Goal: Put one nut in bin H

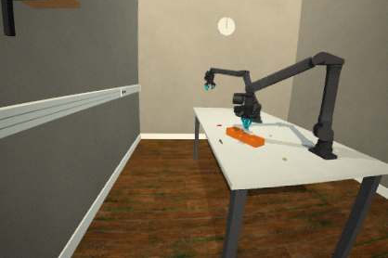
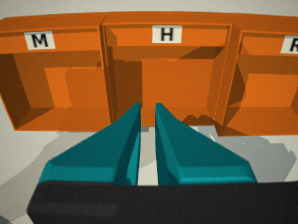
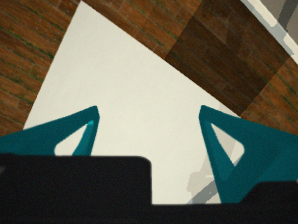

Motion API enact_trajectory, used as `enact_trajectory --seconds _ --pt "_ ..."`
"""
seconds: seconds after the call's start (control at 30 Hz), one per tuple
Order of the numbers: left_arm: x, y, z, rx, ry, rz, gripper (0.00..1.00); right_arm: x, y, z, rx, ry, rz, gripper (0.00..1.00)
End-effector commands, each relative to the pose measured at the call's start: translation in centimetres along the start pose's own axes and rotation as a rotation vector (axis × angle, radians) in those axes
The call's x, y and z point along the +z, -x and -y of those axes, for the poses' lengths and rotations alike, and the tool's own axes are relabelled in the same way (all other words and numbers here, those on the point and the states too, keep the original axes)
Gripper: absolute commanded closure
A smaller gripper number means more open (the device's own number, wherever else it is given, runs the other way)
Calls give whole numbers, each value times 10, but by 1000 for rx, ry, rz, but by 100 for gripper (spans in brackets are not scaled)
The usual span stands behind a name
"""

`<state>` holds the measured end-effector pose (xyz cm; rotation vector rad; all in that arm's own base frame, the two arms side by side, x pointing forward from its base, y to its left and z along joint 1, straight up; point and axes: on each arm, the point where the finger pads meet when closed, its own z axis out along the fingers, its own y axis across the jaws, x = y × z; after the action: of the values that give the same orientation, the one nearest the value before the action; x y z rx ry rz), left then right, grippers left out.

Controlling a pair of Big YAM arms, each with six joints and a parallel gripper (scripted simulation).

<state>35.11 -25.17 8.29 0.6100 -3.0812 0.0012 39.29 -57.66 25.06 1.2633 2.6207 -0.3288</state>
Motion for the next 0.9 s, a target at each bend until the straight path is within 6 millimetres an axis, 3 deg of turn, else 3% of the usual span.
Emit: enact_trajectory --seconds 0.0,0.43,0.87 --pt "-10 9 -18 -5 -29 22 91 -8 3 1 1 -1 15 0" --pt "-8 5 -74 -5 -21 19 91 -8 3 1 1 -1 15 0" --pt "25 0 -72 7 1 2 91 -8 3 1 1 -1 15 0"
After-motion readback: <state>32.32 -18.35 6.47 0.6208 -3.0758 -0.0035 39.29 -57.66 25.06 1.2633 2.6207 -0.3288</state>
